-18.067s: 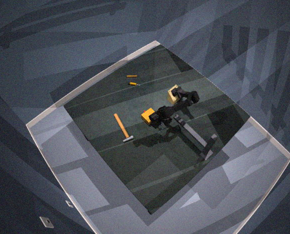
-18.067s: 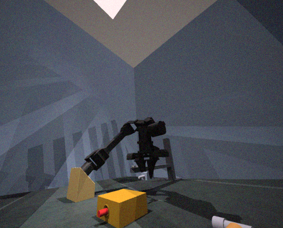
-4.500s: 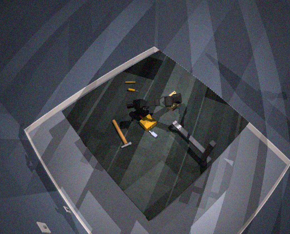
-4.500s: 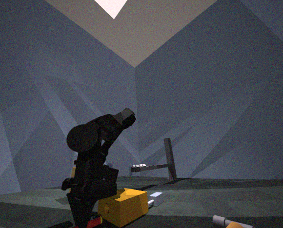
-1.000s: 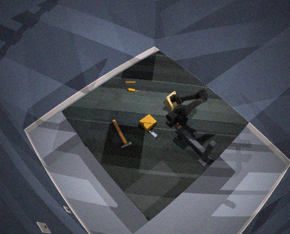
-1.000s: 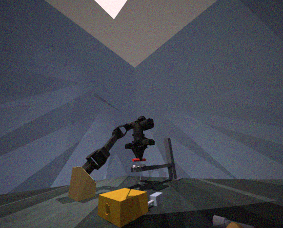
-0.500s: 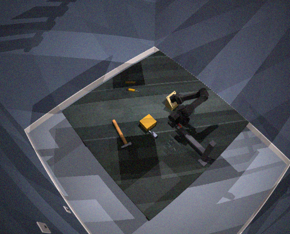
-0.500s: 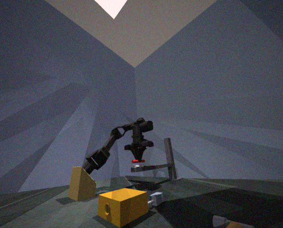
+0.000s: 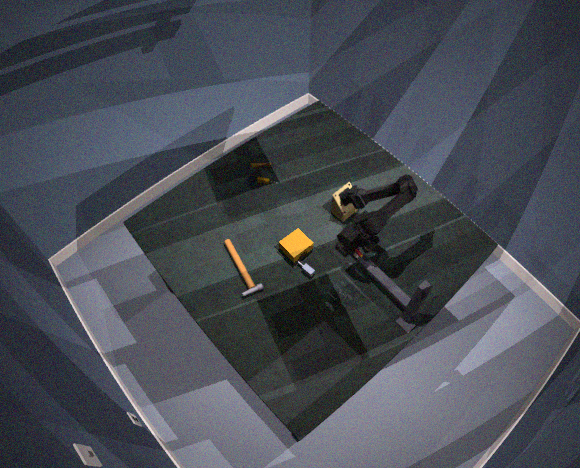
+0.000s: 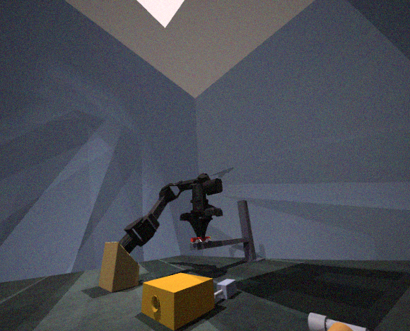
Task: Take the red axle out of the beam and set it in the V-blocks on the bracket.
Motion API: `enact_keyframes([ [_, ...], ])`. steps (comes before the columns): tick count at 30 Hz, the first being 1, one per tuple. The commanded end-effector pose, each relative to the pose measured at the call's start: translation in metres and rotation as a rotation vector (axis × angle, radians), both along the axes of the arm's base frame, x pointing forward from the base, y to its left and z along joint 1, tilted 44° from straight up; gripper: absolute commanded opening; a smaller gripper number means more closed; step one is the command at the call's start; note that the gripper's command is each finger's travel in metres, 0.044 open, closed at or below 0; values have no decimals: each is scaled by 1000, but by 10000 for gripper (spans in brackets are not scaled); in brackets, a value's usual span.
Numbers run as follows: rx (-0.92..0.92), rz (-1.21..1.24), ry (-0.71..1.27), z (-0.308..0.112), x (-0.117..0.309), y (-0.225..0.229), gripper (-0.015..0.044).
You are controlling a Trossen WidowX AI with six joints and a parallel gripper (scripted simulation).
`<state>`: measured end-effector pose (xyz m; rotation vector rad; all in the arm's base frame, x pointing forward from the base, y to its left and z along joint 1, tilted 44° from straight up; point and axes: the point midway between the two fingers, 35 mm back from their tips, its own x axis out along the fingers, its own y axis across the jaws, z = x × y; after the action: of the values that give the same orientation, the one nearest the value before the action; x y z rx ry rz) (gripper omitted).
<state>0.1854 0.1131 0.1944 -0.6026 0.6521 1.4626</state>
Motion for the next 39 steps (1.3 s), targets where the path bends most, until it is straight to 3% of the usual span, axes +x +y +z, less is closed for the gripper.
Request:
enact_keyframes([
  [1,0,3,-2,0,0,0,184],
  [11,2,1,-1,2,0,-2,440],
  [39,-1,-4,6,13,-1,-14,440],
])
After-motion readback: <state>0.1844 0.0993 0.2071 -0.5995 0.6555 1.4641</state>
